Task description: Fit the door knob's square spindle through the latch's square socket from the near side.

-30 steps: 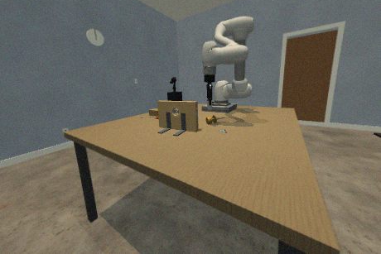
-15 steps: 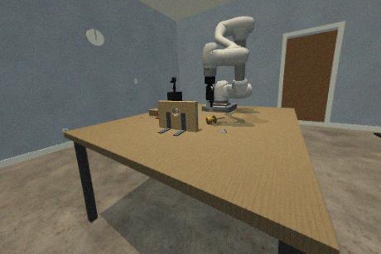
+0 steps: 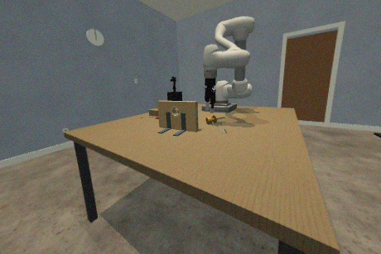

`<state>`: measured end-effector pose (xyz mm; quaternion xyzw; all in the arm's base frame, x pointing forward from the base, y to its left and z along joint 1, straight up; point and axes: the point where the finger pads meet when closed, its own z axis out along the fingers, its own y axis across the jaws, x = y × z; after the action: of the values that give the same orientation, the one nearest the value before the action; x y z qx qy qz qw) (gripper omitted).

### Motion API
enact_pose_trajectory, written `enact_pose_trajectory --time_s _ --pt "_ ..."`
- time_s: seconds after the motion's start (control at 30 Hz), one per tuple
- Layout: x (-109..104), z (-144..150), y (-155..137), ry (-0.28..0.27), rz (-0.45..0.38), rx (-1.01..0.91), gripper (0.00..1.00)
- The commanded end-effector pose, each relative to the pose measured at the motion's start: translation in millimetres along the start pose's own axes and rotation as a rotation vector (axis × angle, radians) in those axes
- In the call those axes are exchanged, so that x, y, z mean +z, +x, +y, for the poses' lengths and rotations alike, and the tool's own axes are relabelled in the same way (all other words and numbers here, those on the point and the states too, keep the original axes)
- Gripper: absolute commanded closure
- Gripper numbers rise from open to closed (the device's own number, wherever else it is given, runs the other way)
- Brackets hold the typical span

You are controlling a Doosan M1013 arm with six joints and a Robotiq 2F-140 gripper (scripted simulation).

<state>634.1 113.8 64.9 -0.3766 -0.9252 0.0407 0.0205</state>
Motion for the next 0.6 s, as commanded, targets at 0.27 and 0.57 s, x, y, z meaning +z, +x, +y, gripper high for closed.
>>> enact_pose_trajectory --time_s 0.27,0.57 --pt "13 0 0 0.000 0.000 -0.002 0.43" --pt "24 0 0 0.000 0.000 -0.002 0.43"
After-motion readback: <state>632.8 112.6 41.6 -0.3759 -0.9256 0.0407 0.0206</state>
